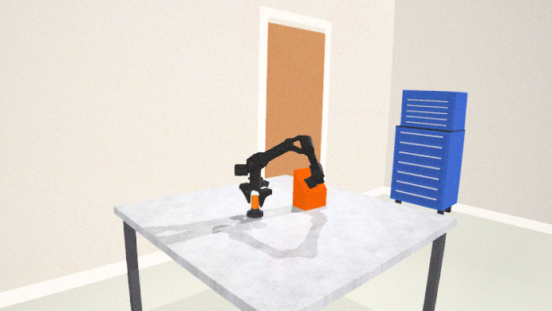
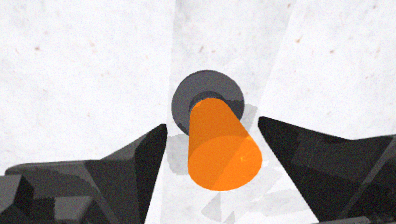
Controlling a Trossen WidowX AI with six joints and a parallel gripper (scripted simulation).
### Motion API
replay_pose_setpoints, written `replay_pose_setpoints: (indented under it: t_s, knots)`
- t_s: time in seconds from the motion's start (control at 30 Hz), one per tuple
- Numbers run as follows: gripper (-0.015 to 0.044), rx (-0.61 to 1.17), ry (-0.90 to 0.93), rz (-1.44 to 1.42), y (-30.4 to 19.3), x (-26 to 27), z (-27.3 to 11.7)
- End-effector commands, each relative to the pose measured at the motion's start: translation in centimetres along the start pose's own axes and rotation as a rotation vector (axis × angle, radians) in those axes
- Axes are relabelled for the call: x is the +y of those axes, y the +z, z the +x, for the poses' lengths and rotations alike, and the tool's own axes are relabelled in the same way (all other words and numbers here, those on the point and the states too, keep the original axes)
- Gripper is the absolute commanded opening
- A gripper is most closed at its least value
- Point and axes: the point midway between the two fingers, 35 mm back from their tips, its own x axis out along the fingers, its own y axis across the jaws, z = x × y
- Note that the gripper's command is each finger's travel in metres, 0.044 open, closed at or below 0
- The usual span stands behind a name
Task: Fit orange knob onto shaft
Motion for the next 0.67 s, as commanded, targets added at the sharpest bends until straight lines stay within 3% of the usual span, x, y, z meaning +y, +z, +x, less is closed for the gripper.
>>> replay_pose_setpoints:
  t_s: [0.0,0.17,0.37,0.63]
  knots:
    - [0.0440,0.001,0.000,0.000,0.0,0.0,0.0]
    - [0.0440,0.001,0.001,0.000,-0.1,0.0,-0.3]
    - [0.0440,-0.001,0.004,0.001,0.0,0.1,-9.3]
    - [0.0440,-0.001,0.004,0.001,0.2,0.2,-9.6]
